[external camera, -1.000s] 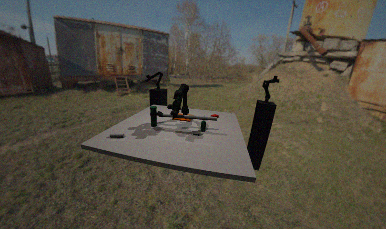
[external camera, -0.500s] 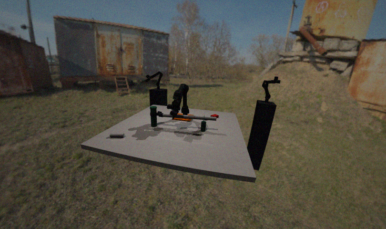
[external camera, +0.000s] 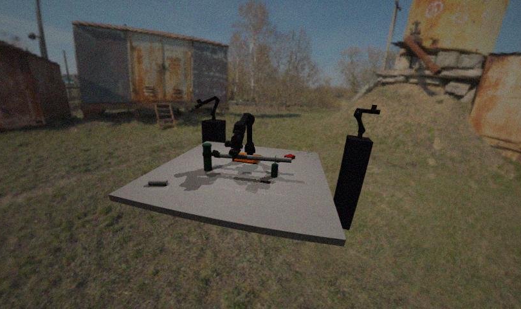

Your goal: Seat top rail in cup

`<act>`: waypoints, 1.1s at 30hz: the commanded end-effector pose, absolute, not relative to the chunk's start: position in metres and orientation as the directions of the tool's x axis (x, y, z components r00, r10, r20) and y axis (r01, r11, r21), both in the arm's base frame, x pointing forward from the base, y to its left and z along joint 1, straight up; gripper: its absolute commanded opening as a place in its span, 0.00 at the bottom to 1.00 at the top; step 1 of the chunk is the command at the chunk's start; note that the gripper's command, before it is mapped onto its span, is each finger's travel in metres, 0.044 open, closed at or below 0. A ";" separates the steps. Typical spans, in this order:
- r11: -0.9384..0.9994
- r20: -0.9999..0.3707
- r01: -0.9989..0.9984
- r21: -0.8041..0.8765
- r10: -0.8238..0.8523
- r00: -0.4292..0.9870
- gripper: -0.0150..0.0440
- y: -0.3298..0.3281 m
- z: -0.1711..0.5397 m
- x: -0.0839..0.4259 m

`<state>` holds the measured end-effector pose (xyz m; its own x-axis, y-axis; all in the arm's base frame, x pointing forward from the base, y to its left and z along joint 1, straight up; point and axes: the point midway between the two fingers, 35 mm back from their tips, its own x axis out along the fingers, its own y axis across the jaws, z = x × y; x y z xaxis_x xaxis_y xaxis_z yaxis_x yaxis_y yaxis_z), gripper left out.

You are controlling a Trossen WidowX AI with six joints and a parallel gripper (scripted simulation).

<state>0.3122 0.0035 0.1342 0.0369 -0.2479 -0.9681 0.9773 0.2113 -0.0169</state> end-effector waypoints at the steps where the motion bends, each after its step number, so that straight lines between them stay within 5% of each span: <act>1: 0.209 -0.964 0.978 -0.008 -0.263 0.048 0.25 -0.003 0.138 0.315; 30: 0.211 -0.967 0.977 -0.019 -0.253 0.035 0.25 -0.005 0.135 0.314; 33: 0.211 -0.967 0.977 -0.019 -0.253 0.035 0.39 -0.005 0.135 0.314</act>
<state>0.3142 -0.0055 0.1348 0.0340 -0.2526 -0.9670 0.9773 0.2108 -0.0207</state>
